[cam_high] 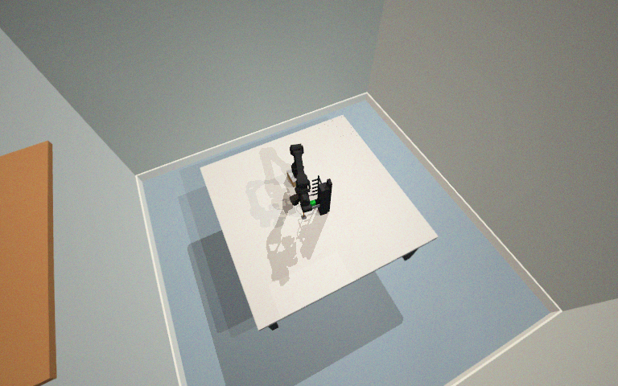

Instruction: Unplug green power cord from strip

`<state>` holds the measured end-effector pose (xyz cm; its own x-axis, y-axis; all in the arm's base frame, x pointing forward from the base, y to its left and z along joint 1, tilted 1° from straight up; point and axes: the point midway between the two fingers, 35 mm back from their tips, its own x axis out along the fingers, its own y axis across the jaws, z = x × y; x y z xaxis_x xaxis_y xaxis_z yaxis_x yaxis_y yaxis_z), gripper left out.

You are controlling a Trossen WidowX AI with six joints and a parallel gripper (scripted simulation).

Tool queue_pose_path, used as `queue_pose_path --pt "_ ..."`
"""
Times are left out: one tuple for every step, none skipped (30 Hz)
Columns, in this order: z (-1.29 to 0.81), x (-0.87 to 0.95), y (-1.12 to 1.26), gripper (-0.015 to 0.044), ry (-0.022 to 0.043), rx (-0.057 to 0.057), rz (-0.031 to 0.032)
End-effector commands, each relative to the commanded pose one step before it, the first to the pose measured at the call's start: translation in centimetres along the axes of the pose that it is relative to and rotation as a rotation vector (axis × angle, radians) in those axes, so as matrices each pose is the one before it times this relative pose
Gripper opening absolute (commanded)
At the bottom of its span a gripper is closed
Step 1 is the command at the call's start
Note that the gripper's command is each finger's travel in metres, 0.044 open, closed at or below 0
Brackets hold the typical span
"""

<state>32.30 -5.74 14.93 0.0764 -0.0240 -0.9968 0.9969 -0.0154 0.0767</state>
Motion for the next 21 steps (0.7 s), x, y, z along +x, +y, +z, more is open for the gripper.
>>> queue_pose_path --pt "-0.717 -0.248 -0.301 0.016 0.01787 -0.0251 -0.03676" --pt "0.0 0.0 0.0 0.016 0.0 0.0 0.0" --pt "0.164 -0.002 0.087 0.016 -0.00014 0.0 0.00006" --pt "-0.026 0.0 0.001 0.016 0.00002 0.0 0.0" --pt "-0.053 0.0 0.002 0.016 0.00005 0.0 0.0" --pt "-0.08 0.0 0.003 0.016 0.00007 0.0 0.0" --pt "-0.103 0.0 0.004 0.016 0.0001 0.0 0.0" --pt "-0.127 0.0 0.004 0.016 0.00012 0.0 0.0" --pt "-0.148 0.0 0.005 0.016 0.00014 0.0 0.0" --pt "-0.16 0.0 0.004 0.016 0.00015 0.0 0.0" --pt "-0.163 0.0 0.003 0.016 0.00015 0.0 0.0" --pt "-0.163 0.0 0.003 0.016 0.00015 0.0 0.0" --pt "-0.163 0.0 0.002 0.016 0.00015 0.0 0.0" --pt "-0.163 0.0 0.001 0.016 0.00015 0.0 0.0" --pt "-0.163 0.0 0.0 0.016 0.00015 0.0 0.0" --pt "-0.163 0.0 -0.001 0.016 0.00015 0.0 0.0" --pt "-0.163 0.0 -0.002 0.016 0.00015 0.0 0.0" --pt "-0.163 0.0 -0.002 0.016 0.00015 0.0 0.0" --pt "-0.163 0.0 -0.003 0.016 0.00015 0.0 0.0" --pt "-0.162 0.0 -0.004 0.016 0.00015 0.0 0.0" --pt "-0.162 0.0 -0.005 0.016 0.00015 0.0 0.0"
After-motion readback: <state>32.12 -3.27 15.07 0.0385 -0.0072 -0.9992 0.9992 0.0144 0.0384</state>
